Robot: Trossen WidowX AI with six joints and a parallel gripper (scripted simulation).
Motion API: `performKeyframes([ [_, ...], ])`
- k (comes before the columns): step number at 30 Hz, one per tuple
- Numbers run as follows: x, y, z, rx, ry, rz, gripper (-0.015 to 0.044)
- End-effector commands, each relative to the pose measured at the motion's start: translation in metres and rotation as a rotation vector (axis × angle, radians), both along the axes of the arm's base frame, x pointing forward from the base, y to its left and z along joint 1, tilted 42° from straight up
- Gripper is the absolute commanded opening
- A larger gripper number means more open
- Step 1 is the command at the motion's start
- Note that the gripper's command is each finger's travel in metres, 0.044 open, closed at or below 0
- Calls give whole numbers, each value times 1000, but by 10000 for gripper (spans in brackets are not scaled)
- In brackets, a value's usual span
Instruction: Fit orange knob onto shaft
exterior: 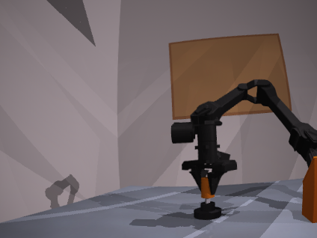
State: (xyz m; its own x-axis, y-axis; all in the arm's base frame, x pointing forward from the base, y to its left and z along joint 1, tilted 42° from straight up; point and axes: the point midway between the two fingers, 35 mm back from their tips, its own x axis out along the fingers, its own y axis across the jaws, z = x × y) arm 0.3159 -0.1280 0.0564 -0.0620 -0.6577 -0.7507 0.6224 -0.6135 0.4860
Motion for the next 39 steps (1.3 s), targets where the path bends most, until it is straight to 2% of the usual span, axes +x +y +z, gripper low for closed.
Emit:
performKeyframes([
  [1, -2, -1, -1, -6, -1, -4, 0],
  [39, 0, -4, -3, -6, -6, -9, 0],
])
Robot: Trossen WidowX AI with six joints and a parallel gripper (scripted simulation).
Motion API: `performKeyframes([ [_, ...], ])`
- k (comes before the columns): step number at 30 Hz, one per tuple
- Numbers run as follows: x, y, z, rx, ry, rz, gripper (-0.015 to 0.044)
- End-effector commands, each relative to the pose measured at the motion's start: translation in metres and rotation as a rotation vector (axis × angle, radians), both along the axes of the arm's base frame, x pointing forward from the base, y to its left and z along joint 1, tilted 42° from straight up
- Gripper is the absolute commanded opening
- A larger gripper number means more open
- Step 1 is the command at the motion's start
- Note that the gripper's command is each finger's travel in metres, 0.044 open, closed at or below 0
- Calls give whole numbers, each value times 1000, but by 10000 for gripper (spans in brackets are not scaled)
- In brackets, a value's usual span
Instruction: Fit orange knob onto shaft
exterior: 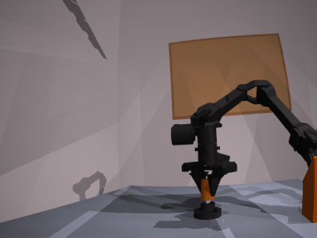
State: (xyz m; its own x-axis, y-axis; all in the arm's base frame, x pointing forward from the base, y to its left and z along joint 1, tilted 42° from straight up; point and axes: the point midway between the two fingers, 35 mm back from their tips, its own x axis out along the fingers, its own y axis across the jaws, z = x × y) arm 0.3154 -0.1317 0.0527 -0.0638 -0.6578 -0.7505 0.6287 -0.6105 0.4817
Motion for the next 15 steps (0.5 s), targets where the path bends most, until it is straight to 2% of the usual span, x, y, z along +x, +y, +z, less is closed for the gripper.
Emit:
performKeyframes([
  [1, 0, -1, 0, -7, -12, -14, 0],
  [15, -1, -6, -6, -9, -28, -32, 0],
])
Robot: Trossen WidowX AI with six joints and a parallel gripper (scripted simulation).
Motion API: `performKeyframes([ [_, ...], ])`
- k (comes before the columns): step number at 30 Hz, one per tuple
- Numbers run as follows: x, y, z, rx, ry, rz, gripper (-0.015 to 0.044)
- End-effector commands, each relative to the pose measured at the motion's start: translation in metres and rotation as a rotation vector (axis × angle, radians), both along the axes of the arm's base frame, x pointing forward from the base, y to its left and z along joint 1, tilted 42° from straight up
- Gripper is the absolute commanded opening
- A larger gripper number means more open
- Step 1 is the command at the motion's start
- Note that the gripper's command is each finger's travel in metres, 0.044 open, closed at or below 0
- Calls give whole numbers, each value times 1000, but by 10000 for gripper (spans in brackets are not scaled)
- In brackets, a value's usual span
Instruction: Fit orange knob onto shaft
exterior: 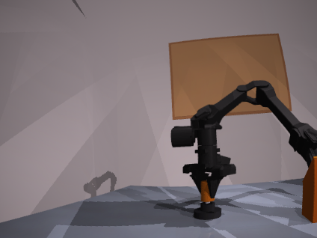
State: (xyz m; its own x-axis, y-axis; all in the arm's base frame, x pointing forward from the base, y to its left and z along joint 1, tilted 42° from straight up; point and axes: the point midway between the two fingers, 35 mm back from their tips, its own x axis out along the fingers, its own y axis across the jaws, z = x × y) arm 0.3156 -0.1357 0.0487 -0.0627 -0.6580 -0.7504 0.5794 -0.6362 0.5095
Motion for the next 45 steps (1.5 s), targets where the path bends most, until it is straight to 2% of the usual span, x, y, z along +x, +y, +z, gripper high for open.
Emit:
performKeyframes([
  [1, -1, -3, -3, -4, 18, 19, 0],
  [19, -1, -5, -6, 4, 45, 54, 0],
  [36, -1, -5, -6, 4, 45, 54, 440],
  [45, 0, -3, -3, 4, 45, 54, 440],
])
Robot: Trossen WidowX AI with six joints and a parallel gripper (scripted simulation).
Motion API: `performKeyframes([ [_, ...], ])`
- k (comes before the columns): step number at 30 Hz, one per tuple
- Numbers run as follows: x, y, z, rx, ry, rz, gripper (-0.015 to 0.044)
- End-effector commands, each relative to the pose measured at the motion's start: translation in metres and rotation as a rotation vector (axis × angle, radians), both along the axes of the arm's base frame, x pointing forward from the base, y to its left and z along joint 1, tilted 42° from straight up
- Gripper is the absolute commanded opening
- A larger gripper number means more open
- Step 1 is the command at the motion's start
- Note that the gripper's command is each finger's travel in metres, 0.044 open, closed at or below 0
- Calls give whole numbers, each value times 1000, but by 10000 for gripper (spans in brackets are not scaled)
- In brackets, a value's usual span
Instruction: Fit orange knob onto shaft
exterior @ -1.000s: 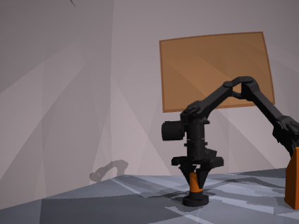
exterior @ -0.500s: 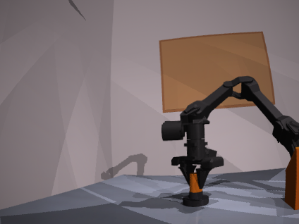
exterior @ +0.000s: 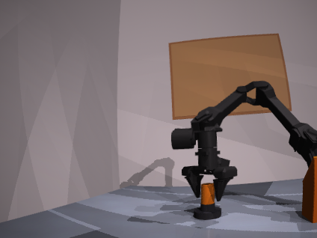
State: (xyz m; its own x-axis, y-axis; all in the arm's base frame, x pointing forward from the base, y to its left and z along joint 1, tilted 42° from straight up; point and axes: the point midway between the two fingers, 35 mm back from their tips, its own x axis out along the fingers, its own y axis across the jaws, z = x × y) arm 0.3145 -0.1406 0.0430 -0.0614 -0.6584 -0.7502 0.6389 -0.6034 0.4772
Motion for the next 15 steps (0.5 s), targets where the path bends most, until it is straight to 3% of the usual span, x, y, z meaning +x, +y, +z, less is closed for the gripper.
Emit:
performKeyframes([
  [1, 3, 8, 9, 2, -4, -2, 440],
  [6, 7, 61, 68, 5, -1, -1, 440],
  [15, 9, 65, 69, 5, -1, -1, 440],
])
